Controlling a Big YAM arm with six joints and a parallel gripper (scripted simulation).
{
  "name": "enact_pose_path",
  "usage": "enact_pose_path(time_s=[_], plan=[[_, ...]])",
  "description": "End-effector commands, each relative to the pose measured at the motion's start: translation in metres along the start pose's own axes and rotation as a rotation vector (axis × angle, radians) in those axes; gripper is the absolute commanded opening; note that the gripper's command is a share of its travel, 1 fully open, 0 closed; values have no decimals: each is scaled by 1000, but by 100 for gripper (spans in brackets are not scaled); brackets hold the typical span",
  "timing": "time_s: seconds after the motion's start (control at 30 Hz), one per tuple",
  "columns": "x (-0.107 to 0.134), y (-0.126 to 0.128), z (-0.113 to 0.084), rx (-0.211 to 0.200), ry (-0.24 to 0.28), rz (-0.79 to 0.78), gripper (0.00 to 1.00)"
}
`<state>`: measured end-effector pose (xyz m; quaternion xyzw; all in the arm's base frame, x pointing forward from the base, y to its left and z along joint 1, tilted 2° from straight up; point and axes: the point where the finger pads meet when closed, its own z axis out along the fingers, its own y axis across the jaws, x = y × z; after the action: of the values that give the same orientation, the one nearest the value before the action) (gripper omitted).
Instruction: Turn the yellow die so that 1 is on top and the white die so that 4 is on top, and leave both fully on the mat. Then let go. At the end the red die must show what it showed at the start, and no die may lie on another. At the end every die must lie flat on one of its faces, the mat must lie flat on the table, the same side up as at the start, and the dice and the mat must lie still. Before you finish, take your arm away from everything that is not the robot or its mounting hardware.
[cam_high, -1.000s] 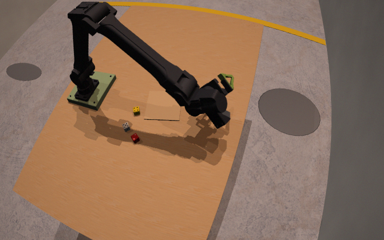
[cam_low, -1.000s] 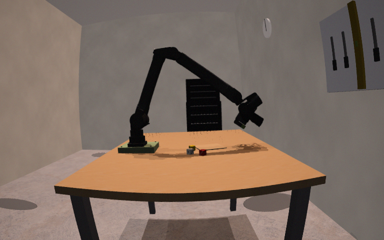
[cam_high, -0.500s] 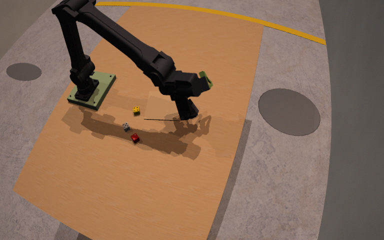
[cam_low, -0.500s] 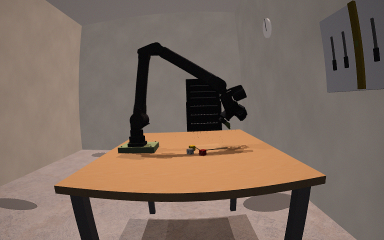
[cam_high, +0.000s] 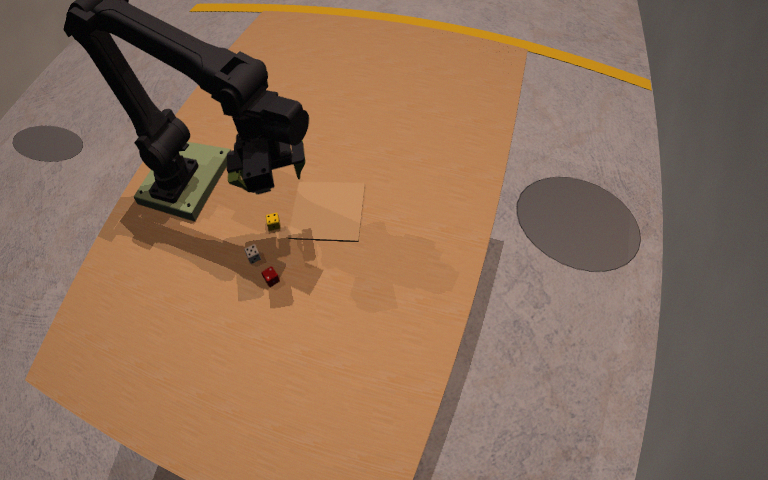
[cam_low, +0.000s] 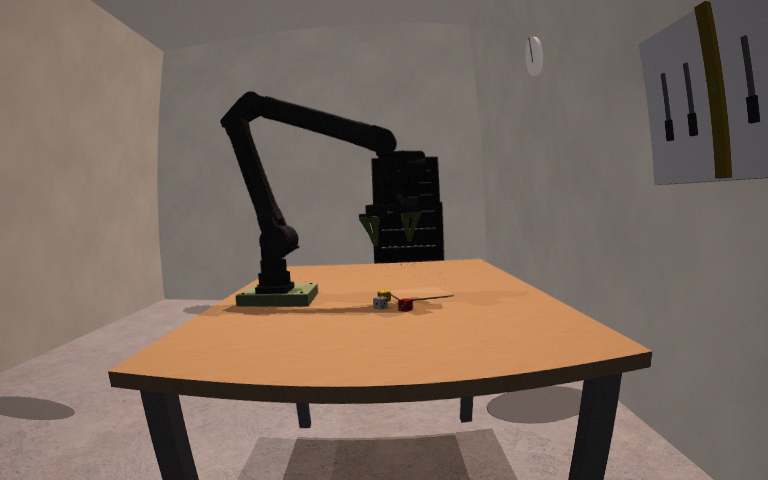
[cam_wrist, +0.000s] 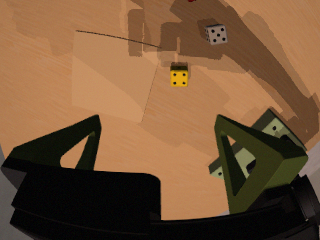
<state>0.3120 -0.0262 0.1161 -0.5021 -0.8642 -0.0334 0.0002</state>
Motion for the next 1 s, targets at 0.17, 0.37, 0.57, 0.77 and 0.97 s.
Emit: enact_pose_path(time_s=[0.17,0.37,0.57,0.77,0.97], plan=[[-7,-9,-25,19,-39,-49,100],[-1,-16,-16,19,-34,-49,100],[1,-21,-1,43,-15,-48,100],[9,-19,43,47,-11,-46,100],[-3,-1,31,-14,-58,-49,39]])
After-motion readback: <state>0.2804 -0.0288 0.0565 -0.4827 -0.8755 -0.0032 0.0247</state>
